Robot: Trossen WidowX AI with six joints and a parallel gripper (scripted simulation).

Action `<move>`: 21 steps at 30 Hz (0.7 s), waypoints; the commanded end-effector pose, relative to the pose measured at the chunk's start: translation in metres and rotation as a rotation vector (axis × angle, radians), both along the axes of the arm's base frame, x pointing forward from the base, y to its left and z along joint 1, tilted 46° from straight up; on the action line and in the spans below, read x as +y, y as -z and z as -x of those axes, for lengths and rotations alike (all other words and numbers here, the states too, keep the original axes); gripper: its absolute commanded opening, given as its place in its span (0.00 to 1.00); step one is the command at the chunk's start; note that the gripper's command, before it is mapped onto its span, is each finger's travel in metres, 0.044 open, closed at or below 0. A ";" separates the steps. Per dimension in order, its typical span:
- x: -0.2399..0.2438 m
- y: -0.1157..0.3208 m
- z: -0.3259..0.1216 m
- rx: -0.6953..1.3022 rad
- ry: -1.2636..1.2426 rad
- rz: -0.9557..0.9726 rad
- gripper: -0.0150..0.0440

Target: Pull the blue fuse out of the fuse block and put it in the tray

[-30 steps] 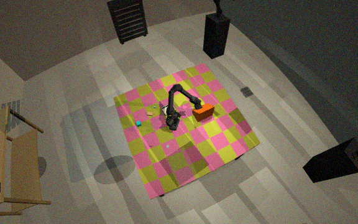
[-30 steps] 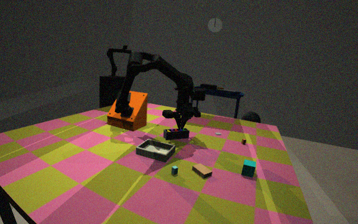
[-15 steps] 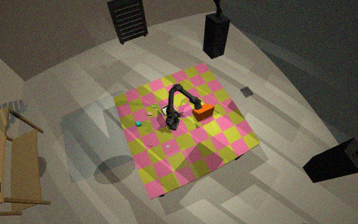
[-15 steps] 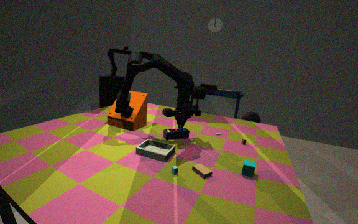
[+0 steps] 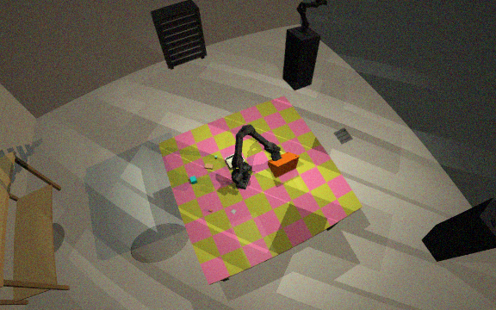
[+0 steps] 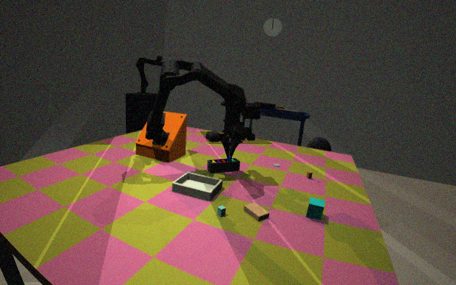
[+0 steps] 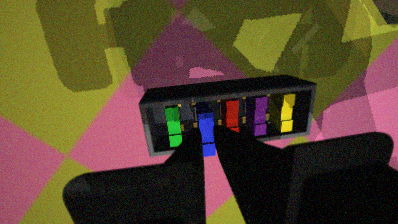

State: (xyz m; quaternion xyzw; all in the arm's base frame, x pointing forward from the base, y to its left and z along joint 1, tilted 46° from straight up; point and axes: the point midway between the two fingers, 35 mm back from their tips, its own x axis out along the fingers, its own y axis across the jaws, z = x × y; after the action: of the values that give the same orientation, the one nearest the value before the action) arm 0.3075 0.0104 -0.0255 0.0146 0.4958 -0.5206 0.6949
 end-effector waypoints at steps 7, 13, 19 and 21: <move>0.005 -0.004 0.000 -0.002 0.004 -0.004 0.25; 0.007 -0.006 0.000 -0.002 0.003 -0.004 0.25; 0.009 -0.008 0.000 -0.002 0.003 -0.004 0.25; 0.010 -0.009 0.000 -0.002 0.003 -0.004 0.25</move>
State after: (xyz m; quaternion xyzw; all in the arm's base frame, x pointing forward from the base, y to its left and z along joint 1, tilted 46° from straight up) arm 0.3078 0.0177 -0.0180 0.0139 0.4958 -0.5205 0.6951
